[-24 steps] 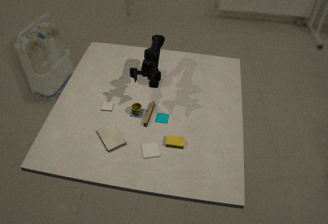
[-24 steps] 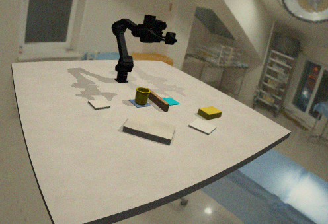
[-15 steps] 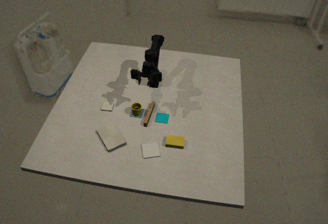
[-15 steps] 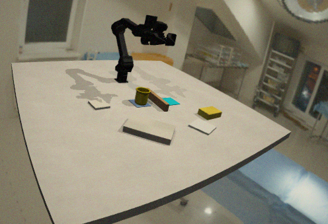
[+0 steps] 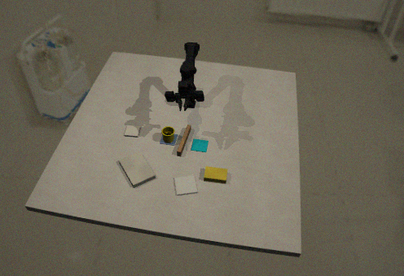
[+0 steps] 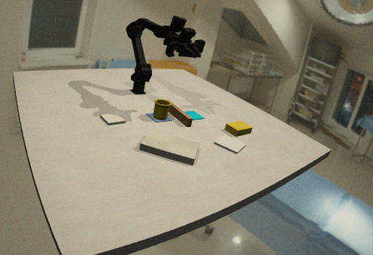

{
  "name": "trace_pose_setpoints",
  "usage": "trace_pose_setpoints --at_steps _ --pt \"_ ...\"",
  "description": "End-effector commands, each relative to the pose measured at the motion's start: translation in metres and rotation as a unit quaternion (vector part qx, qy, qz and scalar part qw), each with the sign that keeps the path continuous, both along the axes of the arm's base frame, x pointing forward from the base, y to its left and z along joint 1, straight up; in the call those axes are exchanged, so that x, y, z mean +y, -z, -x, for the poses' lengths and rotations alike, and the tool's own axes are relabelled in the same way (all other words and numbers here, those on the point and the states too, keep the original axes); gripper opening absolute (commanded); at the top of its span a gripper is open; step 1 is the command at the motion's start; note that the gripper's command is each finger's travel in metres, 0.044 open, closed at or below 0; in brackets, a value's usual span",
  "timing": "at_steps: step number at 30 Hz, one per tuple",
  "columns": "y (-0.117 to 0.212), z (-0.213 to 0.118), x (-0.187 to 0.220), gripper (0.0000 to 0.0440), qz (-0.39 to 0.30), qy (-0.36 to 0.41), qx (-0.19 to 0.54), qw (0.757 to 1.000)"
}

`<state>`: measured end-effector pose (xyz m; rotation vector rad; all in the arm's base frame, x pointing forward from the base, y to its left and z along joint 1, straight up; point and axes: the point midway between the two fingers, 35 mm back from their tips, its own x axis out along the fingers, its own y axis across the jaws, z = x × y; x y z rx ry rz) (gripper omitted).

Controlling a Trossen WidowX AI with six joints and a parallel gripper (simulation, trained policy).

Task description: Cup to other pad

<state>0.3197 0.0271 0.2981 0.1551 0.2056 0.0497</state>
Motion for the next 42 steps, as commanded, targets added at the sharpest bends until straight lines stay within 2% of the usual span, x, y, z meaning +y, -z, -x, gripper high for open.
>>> trace_pose_setpoints --at_steps 1,6,23,42 --pt "0.003 -0.002 0.008 0.0099 -0.018 -0.008 0.028 0.999" --pt "0.008 -0.004 0.018 0.011 -0.036 -0.016 0.067 0.997" --pt "0.028 -0.007 0.041 0.0107 -0.074 -0.016 0.202 0.977" --pt "0.053 -0.004 0.049 0.0126 -0.061 0.01 0.348 0.936"
